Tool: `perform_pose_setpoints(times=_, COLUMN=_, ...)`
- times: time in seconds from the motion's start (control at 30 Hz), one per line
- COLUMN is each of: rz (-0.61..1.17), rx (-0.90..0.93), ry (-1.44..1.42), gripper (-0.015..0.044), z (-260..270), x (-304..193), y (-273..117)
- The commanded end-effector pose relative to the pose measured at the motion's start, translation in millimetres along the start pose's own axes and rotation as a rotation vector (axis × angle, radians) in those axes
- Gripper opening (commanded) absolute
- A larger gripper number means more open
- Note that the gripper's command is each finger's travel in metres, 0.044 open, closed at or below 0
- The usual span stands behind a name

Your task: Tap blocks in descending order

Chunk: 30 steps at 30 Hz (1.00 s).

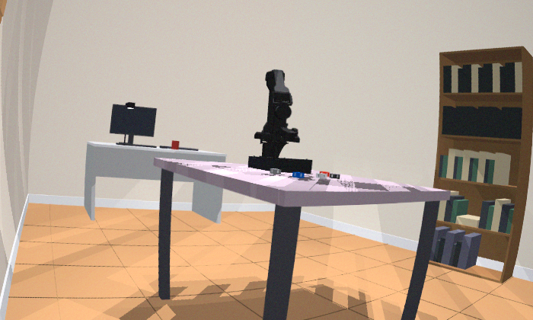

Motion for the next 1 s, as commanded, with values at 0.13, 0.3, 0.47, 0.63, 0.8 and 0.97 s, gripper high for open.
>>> perform_pose_setpoints(times=0.13, rz=-0.021, rx=-0.016, ry=0.004, gripper=0.002, z=0, x=-1, y=-66)
perform_pose_setpoints(times=0.3, rz=-0.022, rx=-0.016, ry=0.004, gripper=0.002, z=0, x=1, y=-67)
perform_pose_setpoints(times=0.47, rz=-0.027, rx=-0.015, ry=0.004, gripper=0.002, z=2, x=52, y=-74)
perform_pose_setpoints(times=0.63, rz=-0.032, rx=-0.014, ry=0.004, gripper=0.002, z=14, x=111, y=-73)
perform_pose_setpoints(times=0.8, rz=-0.033, rx=-0.013, ry=0.004, gripper=0.002, z=19, x=127, y=-71)
perform_pose_setpoints(times=0.97, rz=-0.034, rx=-0.013, ry=0.004, gripper=0.002, z=19, x=129, y=-61)
Point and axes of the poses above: the point midway between the two fingers, 35 mm back from their tips, its own y axis out along the fingers, its own z axis across the jaws, x = y × z, the point moved 3 cm from there along -y, back along the fingers
